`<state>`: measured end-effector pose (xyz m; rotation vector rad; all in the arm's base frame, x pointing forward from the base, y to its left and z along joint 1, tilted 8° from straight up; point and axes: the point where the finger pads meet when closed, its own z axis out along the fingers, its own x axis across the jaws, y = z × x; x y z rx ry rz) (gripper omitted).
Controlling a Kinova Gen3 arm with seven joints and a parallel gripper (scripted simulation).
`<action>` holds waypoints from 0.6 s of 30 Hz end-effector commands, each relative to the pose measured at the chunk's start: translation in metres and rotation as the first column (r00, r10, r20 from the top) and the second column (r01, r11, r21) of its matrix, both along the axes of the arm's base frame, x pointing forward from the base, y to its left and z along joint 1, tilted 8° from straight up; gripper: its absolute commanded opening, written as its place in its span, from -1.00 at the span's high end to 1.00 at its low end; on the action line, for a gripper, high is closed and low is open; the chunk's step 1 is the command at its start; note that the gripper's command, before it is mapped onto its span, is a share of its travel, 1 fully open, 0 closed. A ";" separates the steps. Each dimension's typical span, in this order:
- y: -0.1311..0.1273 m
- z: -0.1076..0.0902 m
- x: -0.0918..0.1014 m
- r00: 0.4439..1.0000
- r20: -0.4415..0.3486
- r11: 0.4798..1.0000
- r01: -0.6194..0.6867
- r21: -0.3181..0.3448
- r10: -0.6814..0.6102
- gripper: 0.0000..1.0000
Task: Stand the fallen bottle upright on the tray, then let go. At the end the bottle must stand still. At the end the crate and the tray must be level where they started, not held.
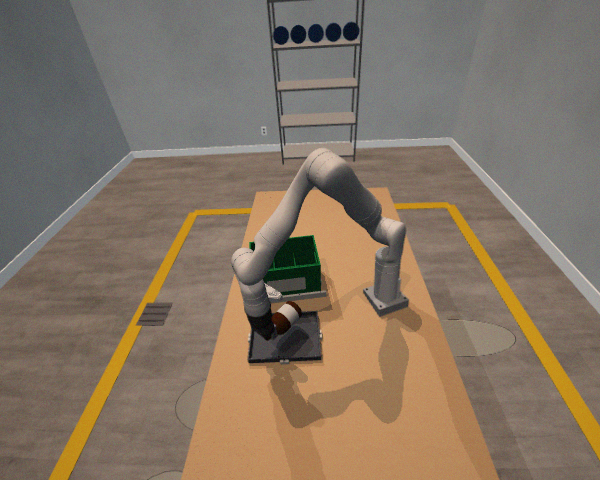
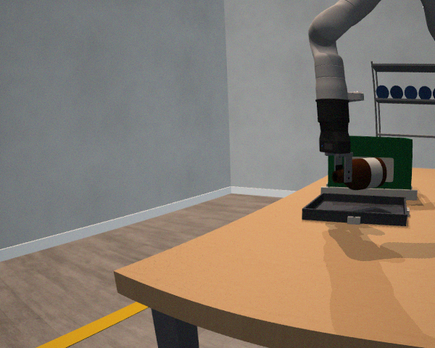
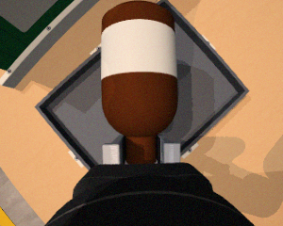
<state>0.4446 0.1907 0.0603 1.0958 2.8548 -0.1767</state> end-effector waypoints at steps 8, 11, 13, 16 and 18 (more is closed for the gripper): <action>0.003 0.020 0.002 1.000 0.009 1.000 -0.002 -0.001 0.002 1.00; 0.004 0.025 0.002 1.000 0.009 1.000 -0.002 -0.001 0.002 1.00; 0.005 0.029 0.001 1.000 0.009 1.000 -0.002 -0.001 0.002 1.00; 0.005 0.035 0.001 1.000 0.009 1.000 -0.002 -0.001 0.002 1.00; 0.005 0.035 0.001 1.000 0.009 1.000 -0.002 -0.001 0.002 1.00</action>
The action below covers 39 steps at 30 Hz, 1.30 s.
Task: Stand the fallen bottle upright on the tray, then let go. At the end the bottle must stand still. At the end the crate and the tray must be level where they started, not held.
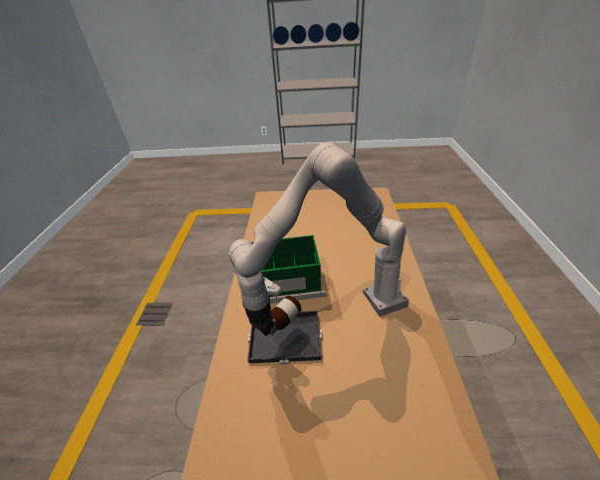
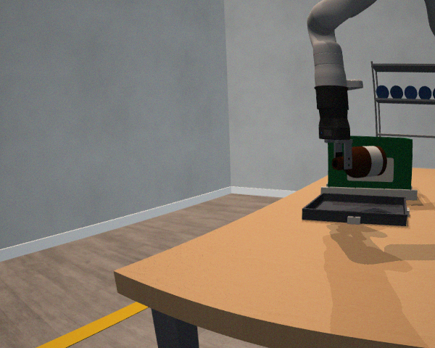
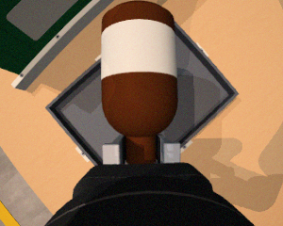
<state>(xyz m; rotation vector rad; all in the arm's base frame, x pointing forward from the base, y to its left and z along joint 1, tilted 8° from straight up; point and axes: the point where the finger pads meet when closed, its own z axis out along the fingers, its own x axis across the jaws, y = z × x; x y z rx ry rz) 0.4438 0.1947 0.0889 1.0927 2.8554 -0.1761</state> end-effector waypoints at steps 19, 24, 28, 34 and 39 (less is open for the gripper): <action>0.005 0.036 0.001 1.000 0.009 1.000 0.001 -0.002 -0.001 1.00; 0.006 0.044 0.000 1.000 0.009 1.000 0.001 -0.002 -0.001 1.00; 0.007 0.050 0.000 1.000 0.009 1.000 0.001 -0.002 -0.001 1.00; 0.008 0.055 0.000 1.000 0.009 1.000 0.001 -0.002 -0.001 1.00; 0.008 0.061 0.000 1.000 0.009 1.000 0.001 -0.002 -0.001 1.00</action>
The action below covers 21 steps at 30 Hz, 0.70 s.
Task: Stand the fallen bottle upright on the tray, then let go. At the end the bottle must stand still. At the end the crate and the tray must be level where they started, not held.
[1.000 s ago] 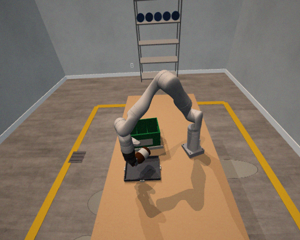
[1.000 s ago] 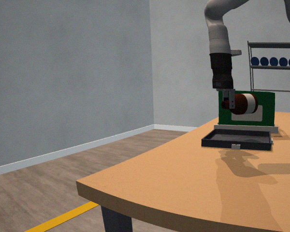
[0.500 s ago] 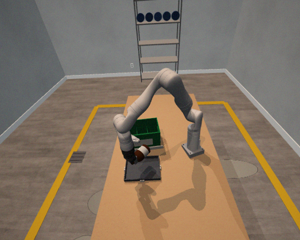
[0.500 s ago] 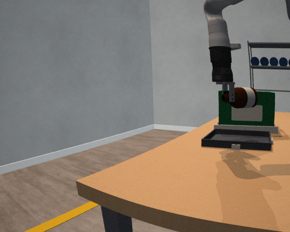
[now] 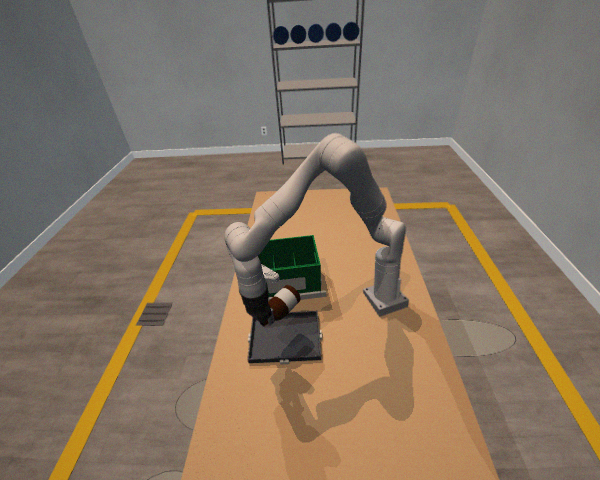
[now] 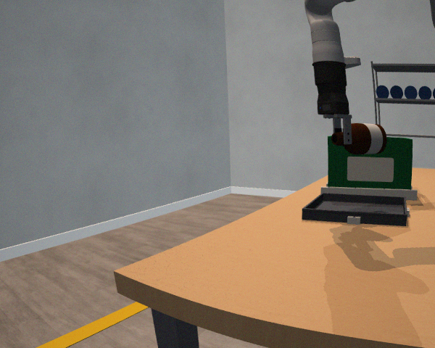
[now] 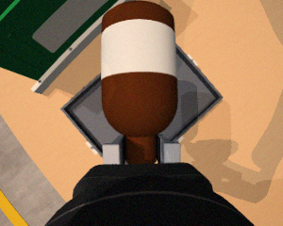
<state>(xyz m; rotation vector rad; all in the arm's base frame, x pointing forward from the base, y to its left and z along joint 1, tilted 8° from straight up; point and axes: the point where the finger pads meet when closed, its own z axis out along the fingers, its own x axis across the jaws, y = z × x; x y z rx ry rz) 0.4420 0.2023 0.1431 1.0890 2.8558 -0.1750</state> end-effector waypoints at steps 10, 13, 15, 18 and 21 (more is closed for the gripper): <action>0.002 0.016 0.001 1.000 0.008 1.000 0.003 -0.002 -0.003 1.00; 0.002 0.017 0.002 1.000 0.010 1.000 0.003 -0.001 -0.003 1.00; 0.002 0.018 0.001 1.000 0.008 1.000 0.003 -0.002 -0.003 1.00; 0.003 0.020 0.001 1.000 0.008 1.000 0.003 -0.002 -0.003 1.00; 0.003 0.022 0.001 1.000 0.009 1.000 0.003 -0.002 -0.003 1.00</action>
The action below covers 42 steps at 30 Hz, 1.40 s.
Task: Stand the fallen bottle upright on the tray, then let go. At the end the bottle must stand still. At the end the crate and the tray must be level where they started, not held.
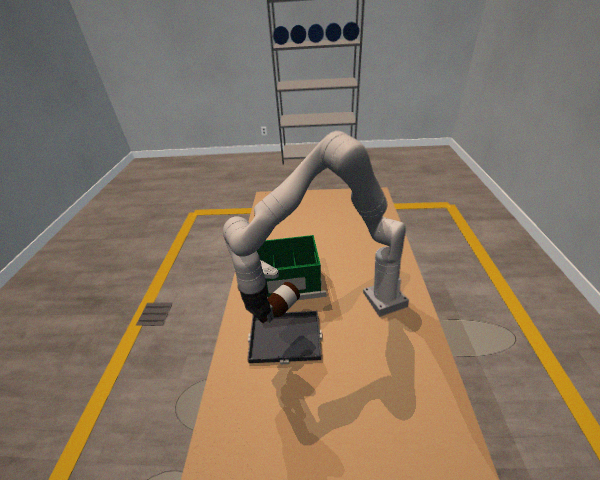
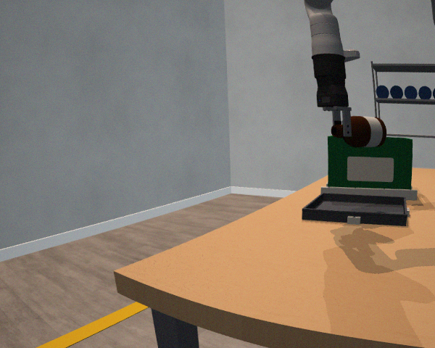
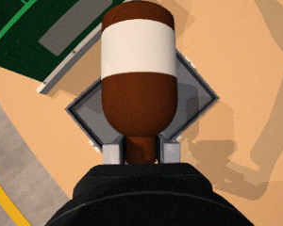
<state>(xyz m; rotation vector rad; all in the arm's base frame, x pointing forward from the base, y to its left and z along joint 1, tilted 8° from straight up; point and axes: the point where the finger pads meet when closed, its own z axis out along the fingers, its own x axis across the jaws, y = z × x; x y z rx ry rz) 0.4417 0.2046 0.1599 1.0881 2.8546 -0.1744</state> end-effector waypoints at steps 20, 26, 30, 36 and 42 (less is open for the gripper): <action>0.001 0.009 0.002 1.000 0.009 1.000 0.003 -0.001 -0.003 1.00; 0.001 0.009 0.002 1.000 0.009 1.000 0.003 -0.001 -0.003 1.00; 0.001 0.009 0.002 1.000 0.009 1.000 0.003 -0.001 -0.003 1.00; 0.001 0.009 0.002 1.000 0.009 1.000 0.003 -0.001 -0.003 1.00; 0.001 0.009 0.002 1.000 0.009 1.000 0.003 -0.001 -0.003 1.00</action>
